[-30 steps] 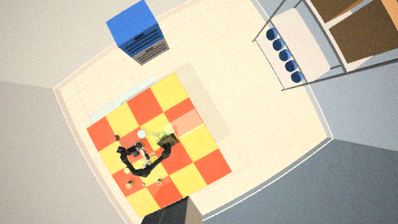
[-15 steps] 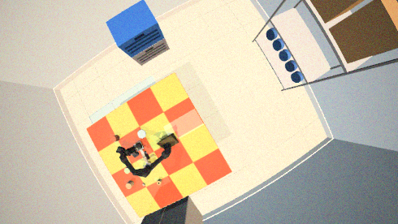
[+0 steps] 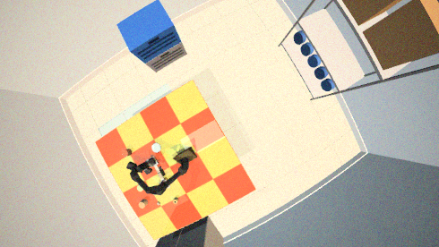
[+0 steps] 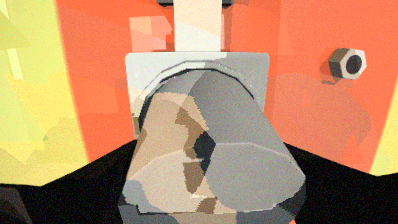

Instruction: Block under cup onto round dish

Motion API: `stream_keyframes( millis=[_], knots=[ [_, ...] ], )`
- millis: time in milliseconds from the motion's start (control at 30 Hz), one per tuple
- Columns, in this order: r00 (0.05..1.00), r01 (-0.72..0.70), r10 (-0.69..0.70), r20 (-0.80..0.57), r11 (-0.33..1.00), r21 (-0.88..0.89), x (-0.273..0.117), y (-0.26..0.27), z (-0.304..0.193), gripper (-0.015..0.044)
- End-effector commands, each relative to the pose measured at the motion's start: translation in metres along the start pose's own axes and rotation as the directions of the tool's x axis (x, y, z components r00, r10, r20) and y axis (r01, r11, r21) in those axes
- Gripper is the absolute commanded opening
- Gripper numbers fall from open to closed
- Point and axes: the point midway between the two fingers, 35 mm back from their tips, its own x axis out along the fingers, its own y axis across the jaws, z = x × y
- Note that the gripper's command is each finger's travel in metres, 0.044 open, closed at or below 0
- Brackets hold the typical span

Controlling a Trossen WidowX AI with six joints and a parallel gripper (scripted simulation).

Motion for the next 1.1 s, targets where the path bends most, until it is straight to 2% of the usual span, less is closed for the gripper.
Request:
stream_keyframes(
  millis=[0, 1067],
  knots=[
    [1.000, 0.013, -0.013, -0.009, 1.000, -0.005, -0.008, -0.003, -0.003, 0.0000],
    [1.000, 0.021, -0.020, -0.011, 1.000, 0.015, -0.050, -0.004, -0.004, 0.0000]
  ],
)
